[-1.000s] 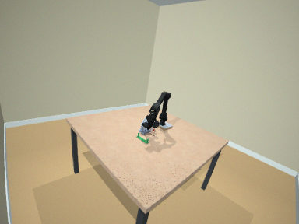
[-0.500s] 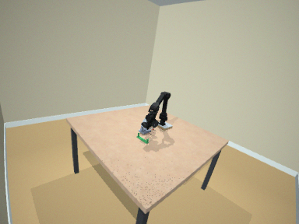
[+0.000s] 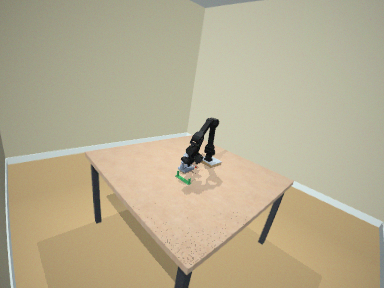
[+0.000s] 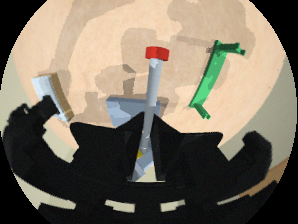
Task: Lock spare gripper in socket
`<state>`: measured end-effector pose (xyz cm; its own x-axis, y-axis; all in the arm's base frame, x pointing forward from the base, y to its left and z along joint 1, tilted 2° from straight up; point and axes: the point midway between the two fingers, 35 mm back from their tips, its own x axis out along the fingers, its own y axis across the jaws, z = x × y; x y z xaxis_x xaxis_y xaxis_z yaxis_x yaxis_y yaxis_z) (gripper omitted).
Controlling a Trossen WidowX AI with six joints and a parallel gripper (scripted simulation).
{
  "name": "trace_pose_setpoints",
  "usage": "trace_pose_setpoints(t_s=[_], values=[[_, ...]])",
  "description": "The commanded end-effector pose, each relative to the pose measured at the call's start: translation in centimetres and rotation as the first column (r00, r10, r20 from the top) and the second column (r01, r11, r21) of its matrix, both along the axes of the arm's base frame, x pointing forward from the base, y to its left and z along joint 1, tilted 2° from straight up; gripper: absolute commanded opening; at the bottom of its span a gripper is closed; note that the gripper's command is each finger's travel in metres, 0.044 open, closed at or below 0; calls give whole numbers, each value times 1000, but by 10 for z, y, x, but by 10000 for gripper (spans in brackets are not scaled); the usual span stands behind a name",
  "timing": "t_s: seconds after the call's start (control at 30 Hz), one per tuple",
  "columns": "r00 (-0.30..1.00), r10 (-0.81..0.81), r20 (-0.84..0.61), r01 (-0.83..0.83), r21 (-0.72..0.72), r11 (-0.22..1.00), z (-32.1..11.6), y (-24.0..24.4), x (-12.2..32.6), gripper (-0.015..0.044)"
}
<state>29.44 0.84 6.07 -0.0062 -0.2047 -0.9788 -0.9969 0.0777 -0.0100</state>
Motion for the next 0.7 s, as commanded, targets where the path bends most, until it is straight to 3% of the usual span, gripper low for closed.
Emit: trace_pose_setpoints(t_s=[0.0,0.13,0.67], values=[[1000,0,0,0,0,1000,0,0,0,105],[1000,0,0,0,0,1000,0,0,0,200],[1000,4,-4,-4,0,1000,22,16,0,200]])
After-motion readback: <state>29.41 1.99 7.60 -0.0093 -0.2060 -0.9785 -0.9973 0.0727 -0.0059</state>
